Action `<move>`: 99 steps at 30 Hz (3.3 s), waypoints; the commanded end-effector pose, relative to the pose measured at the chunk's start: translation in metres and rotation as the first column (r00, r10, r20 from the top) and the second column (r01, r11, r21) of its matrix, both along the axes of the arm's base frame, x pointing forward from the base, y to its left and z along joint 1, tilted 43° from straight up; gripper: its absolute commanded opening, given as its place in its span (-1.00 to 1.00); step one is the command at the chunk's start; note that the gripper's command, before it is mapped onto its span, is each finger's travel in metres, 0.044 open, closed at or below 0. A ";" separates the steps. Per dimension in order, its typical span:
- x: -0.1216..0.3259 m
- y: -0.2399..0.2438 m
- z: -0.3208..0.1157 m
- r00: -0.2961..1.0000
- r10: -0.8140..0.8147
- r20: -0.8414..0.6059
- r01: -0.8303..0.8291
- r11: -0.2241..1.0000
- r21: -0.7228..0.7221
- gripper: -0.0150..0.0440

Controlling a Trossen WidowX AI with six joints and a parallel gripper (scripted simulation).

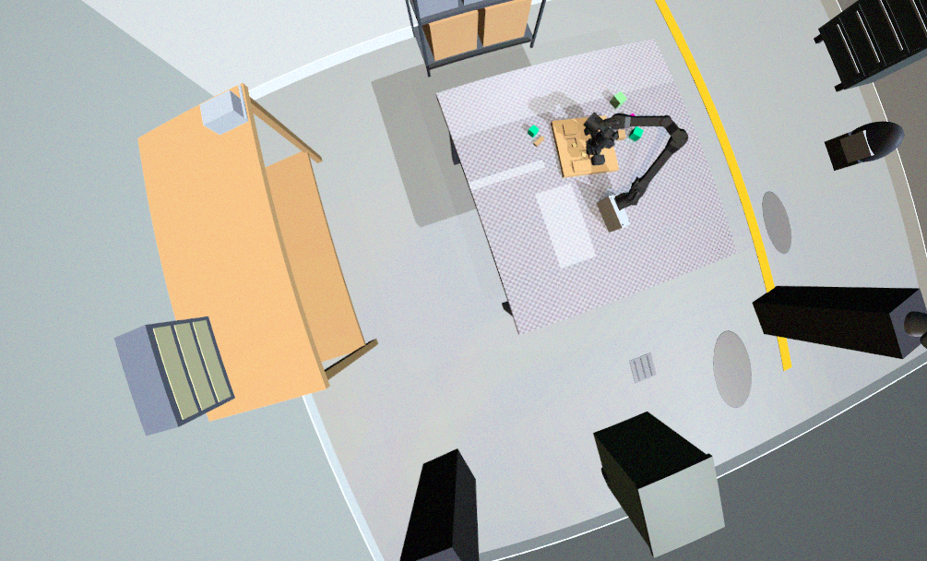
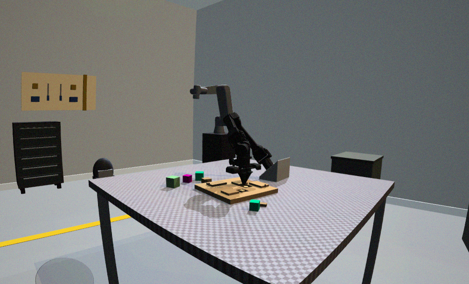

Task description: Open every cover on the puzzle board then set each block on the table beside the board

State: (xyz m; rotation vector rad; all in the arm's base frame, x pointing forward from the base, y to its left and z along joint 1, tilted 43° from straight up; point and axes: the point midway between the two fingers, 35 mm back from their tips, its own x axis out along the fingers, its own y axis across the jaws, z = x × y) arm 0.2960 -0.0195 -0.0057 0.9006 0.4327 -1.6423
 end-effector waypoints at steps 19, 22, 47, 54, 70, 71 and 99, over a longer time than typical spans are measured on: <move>-0.010 -0.016 0.013 1.000 0.006 -0.006 -0.006 1.000 -0.012 -0.49; -0.010 -0.014 0.015 1.000 0.006 -0.006 -0.006 1.000 -0.011 -0.49; -0.008 0.005 0.040 1.000 0.006 -0.006 -0.006 1.000 -0.009 -0.49; -0.008 0.011 0.047 1.000 0.006 -0.006 -0.006 1.000 -0.009 -0.49; -0.041 0.045 0.032 1.000 0.011 -0.015 -0.011 1.000 -0.002 -0.49; -0.045 0.049 0.030 1.000 0.011 -0.014 -0.011 1.000 -0.002 -0.49; -0.085 0.076 0.015 1.000 0.006 -0.011 -0.006 1.000 -0.006 -0.49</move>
